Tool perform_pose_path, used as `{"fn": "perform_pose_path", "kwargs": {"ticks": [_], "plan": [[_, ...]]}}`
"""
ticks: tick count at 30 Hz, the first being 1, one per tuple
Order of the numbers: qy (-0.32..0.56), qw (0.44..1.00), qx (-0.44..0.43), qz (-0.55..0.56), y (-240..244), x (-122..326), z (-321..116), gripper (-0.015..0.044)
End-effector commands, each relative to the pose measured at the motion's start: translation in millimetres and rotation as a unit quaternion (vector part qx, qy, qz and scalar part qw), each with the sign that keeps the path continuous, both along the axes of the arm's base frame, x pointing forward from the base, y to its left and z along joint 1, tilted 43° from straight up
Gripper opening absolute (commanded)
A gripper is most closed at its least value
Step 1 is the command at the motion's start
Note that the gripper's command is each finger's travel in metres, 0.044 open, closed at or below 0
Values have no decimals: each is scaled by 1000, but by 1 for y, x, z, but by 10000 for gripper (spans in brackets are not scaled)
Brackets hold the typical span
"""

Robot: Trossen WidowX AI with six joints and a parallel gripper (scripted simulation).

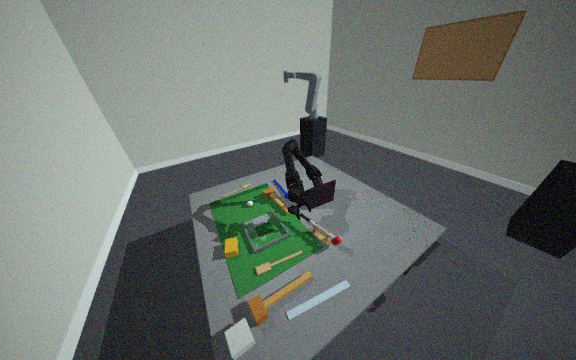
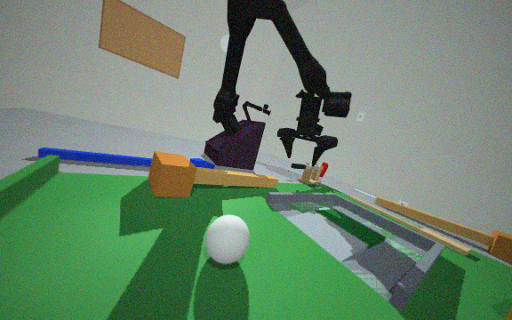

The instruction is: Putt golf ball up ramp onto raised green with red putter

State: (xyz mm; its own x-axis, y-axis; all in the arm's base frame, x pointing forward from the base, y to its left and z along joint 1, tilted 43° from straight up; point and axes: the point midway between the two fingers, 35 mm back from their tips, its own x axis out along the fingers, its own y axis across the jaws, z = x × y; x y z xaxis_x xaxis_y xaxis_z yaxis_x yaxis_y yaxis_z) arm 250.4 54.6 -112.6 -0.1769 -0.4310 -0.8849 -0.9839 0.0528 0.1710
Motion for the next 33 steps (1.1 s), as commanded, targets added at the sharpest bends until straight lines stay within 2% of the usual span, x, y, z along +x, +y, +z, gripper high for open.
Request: {"fn": "perform_pose_path", "kwargs": {"ticks": [1,5,29,33], "plan": [[1,1000,-3,3,-6,-2,-5,440],[1,1000,-4,3,-18,-5,-19,440],[1,1000,-5,3,-34,-9,-36,440],[-2,1000,-1,1,-31,-7,-35,335]]}}
